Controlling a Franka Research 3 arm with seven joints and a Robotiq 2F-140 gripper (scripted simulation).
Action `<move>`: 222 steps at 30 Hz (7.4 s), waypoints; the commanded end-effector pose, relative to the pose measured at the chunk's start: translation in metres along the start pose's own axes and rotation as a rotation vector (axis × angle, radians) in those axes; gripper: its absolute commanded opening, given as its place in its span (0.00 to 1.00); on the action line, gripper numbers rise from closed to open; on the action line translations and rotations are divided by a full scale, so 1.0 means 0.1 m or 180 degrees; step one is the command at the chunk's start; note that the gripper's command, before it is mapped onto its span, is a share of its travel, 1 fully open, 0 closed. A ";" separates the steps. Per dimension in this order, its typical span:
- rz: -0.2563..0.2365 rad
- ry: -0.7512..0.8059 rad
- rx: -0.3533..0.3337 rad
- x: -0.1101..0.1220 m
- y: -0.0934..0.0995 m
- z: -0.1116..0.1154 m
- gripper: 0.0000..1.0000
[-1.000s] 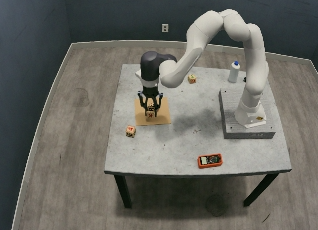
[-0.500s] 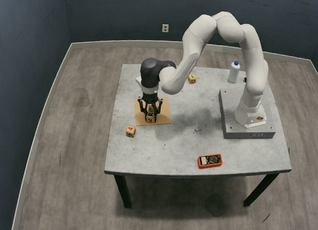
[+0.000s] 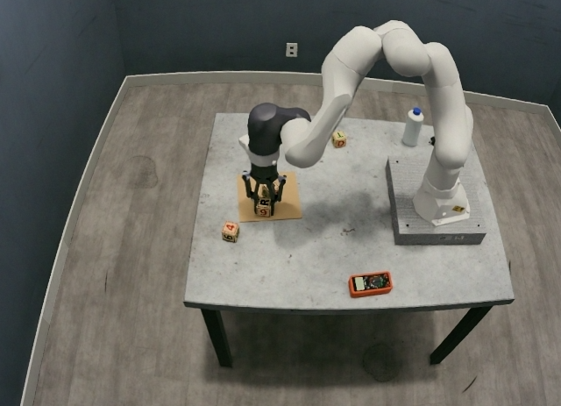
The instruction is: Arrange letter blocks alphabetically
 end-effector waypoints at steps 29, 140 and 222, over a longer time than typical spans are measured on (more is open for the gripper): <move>-0.0008 -0.0023 -0.0004 -0.01 0.00 0.01 0.33; -0.0008 -0.0031 -0.0004 -0.01 -0.05 0.02 0.44; -0.0002 -0.1331 0.0007 -0.01 0.86 -0.12 1.00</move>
Point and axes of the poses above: the point where the finger pads meet when closed, its own y axis back along the fingers, its own x axis across the jaws, z = x × y, the point moved 10 cm from there along y, back along the fingers, and after that the axes turned 6 degrees about -y, right-handed, at the moved point
